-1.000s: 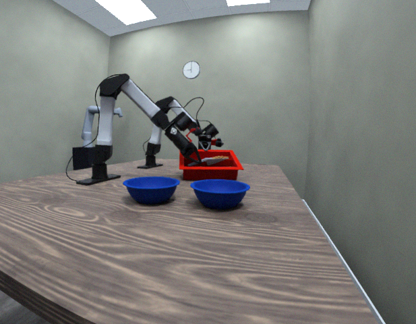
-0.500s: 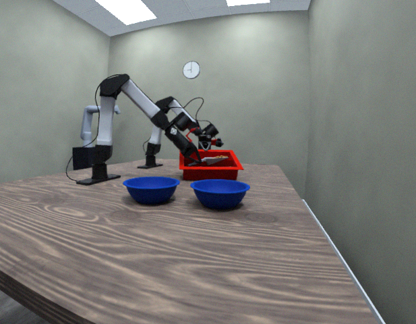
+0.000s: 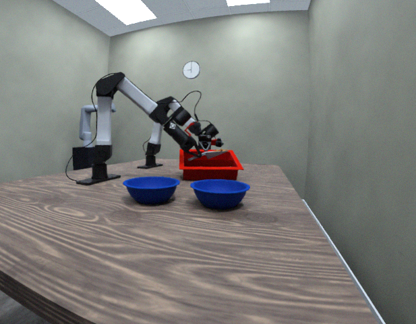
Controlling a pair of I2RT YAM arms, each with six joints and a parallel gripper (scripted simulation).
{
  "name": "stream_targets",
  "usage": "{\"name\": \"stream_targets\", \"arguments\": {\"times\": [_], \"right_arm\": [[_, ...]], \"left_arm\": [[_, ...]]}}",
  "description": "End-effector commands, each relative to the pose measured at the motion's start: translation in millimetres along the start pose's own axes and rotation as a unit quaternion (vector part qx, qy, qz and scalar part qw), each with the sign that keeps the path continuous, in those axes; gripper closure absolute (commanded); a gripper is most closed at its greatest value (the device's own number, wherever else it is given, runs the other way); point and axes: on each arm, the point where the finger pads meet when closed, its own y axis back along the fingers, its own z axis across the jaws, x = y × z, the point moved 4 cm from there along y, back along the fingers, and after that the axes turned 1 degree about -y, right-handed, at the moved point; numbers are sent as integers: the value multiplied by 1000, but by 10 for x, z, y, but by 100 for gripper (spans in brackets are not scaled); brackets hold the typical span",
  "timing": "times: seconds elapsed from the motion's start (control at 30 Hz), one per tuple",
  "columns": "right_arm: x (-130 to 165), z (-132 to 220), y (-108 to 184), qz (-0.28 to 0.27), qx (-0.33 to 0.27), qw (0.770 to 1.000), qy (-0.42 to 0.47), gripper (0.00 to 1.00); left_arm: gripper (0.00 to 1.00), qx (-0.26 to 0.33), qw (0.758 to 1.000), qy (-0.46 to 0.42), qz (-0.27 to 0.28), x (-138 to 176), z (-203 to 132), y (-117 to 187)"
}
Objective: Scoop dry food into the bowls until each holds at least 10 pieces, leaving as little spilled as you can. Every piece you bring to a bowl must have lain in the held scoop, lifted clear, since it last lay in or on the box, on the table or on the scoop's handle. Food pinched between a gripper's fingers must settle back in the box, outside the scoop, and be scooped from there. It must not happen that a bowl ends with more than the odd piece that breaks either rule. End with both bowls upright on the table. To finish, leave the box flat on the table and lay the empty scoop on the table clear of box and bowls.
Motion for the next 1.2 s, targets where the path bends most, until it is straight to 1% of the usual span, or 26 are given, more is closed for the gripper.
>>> {"name": "stream_targets", "arguments": {"times": [0.0,0.13,0.2,0.47,0.5,0.53,0.6,0.63,0.8,0.97,1.03,1.07,1.17], "right_arm": [[-322,27,220,-38,6,999,-8,100],[-379,24,283,-45,9,999,-11,100],[-502,-4,284,-75,6,997,-17,100],[-546,15,307,-83,4,996,-15,100],[-446,12,240,-63,5,998,-11,100],[-556,37,298,-87,2,996,-7,100],[-556,37,298,-87,2,996,-7,100],[-383,-80,295,-42,19,999,-19,100],[-222,-262,360,3,50,997,-59,100],[-141,-487,487,19,88,991,-97,100],[-141,-487,487,19,88,991,-97,100],[-72,-526,496,29,96,990,-102,100],[-40,-621,567,33,113,986,-116,100]], "left_arm": [[100,29,998,-58,-7,-69,-376,62],[100,29,998,-58,-7,-69,-376,62],[100,29,998,-58,-7,-69,-376,62],[100,29,998,-58,-7,-69,-376,62],[100,29,998,-58,-7,-69,-376,62],[100,29,998,-58,-7,-69,-376,62],[100,29,998,-58,-7,-69,-376,62],[100,29,998,-58,-7,-69,-376,62],[100,29,998,-58,-7,-69,-376,62],[100,29,998,-58,-7,-69,-376,62],[100,29,998,-58,-7,-69,-376,62],[100,29,998,-58,-7,-69,-376,62],[100,29,998,-58,-7,-69,-376,62]]}}
